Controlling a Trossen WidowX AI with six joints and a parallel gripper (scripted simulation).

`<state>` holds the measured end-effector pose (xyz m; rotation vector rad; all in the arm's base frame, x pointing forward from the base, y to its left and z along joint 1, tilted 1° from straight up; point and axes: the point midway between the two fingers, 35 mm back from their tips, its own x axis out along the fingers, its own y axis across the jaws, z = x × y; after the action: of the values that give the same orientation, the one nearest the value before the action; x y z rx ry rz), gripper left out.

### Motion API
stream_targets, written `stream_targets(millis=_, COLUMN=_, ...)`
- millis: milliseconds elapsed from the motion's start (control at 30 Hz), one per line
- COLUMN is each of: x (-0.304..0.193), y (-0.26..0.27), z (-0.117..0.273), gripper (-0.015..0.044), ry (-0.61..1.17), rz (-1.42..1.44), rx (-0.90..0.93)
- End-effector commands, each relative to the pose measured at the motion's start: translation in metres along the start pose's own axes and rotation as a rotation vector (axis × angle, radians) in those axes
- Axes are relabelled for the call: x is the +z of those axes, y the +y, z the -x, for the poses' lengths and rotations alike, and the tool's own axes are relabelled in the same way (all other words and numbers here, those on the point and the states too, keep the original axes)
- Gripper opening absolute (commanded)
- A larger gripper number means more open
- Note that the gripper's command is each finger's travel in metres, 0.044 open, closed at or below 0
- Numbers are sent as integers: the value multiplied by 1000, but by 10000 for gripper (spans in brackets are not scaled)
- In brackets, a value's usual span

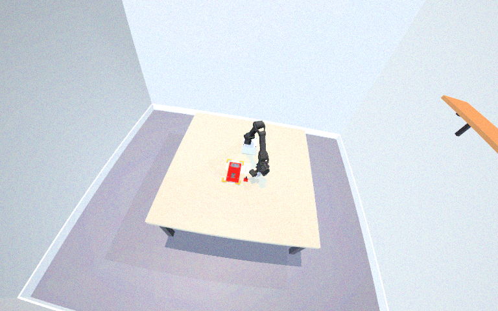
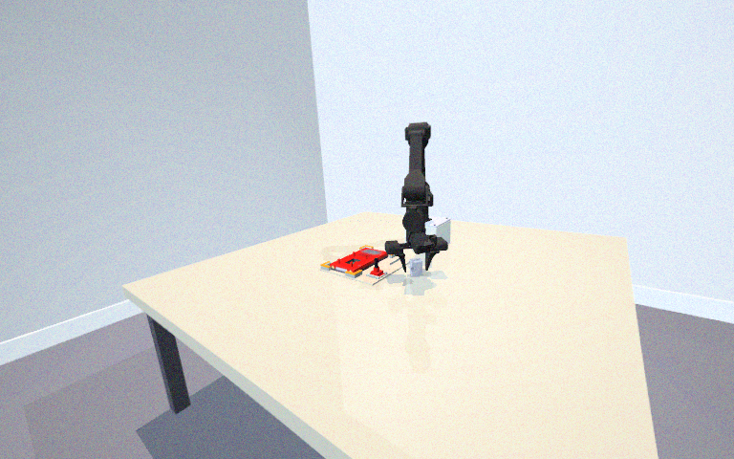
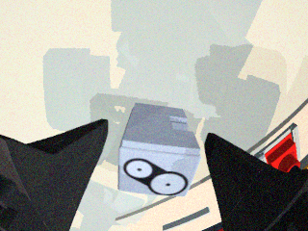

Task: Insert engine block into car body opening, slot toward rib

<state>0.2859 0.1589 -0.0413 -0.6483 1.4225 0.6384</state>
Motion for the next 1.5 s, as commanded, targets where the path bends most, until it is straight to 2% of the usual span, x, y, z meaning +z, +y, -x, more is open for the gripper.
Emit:
stream_targets(millis=0, x=0, y=1, z=-1, gripper=230, ry=-1, rz=-1, rx=5)
stream_targets(millis=100, x=0, y=1, z=-1, gripper=151, ry=-1, rz=-1, rx=5)
stream_targets(millis=333, x=0, y=1, z=-1, gripper=105, ry=-1, rz=-1, rx=5)
stream_targets(millis=467, x=1, y=1, z=3, gripper=0, ry=-2, rz=-1, rx=5)
stream_targets(millis=1467, x=14, y=-3, z=95, gripper=0, ry=-3, rz=-1, rx=5)
